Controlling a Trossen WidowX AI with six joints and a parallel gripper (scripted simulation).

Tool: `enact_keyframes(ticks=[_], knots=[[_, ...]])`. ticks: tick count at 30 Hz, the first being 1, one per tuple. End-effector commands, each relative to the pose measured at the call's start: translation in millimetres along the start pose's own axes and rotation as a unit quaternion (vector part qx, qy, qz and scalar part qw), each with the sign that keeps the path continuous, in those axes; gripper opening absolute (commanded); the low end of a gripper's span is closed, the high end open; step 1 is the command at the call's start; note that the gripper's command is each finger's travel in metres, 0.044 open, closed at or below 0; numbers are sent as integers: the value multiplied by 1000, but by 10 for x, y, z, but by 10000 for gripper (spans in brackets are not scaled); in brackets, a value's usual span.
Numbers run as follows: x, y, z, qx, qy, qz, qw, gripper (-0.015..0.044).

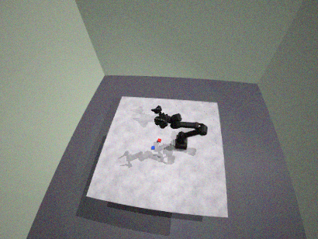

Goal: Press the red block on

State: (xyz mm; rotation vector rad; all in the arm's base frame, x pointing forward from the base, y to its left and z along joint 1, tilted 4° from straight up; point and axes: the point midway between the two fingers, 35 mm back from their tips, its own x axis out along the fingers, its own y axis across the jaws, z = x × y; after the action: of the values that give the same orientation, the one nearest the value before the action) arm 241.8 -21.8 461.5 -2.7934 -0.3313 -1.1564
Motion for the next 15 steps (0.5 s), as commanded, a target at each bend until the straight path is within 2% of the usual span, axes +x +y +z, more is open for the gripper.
enact_keyframes(ticks=[1, 3, 5, 8, 11, 15], knots=[[0, 0, 0, 0, 0, 0, 1000, 426], [13, 60, 98, 34, -17, 12, 999, 440], [27, 219, 373, 126, -63, 50, 989, 440], [-19, 452, 831, 269, -125, 124, 947, 440], [-148, 646, 1285, 397, -170, 212, 877, 440], [-439, 807, 1855, 545, -199, 339, 740, 440]])
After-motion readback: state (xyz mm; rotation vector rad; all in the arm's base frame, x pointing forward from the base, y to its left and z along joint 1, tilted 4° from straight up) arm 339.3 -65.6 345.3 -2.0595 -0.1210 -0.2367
